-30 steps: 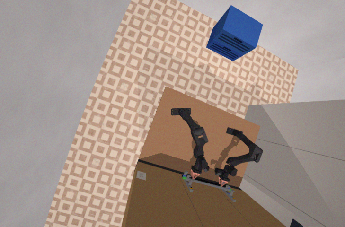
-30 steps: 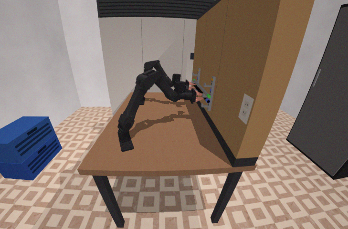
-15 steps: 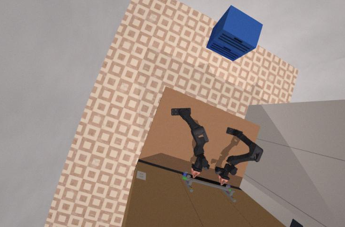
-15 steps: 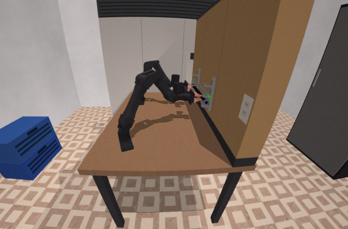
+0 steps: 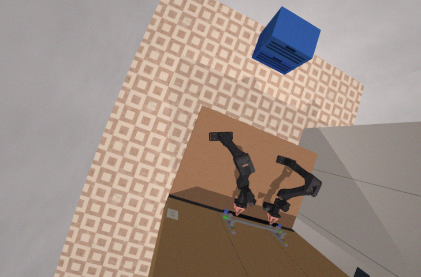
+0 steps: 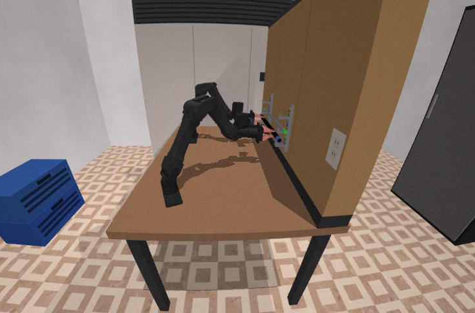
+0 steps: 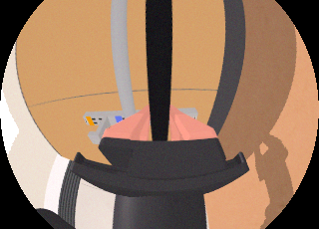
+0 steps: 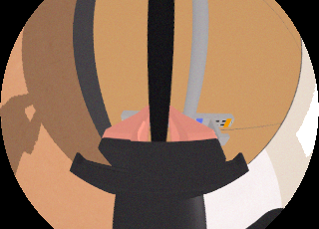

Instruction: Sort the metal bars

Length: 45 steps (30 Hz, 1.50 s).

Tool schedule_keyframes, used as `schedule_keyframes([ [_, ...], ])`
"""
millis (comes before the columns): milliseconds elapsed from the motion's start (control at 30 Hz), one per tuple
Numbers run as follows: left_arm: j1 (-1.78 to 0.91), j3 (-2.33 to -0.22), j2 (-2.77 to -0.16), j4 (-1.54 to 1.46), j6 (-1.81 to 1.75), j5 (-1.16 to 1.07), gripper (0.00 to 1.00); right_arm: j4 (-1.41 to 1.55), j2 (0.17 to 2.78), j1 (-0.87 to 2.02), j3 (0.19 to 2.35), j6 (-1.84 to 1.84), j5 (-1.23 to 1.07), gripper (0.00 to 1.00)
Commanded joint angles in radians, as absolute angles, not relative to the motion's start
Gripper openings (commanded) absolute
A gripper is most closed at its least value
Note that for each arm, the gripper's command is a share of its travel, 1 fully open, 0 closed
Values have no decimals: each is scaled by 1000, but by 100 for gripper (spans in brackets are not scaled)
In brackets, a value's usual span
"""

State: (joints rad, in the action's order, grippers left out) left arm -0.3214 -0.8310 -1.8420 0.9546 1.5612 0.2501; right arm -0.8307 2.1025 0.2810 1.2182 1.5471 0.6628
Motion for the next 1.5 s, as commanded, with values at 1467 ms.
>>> schedule_keyframes([
  [1467, -346, -789, -1662, 876, 1572, 285, 0, -785, 1956, 317, 1172, 1571, 714, 0],
])
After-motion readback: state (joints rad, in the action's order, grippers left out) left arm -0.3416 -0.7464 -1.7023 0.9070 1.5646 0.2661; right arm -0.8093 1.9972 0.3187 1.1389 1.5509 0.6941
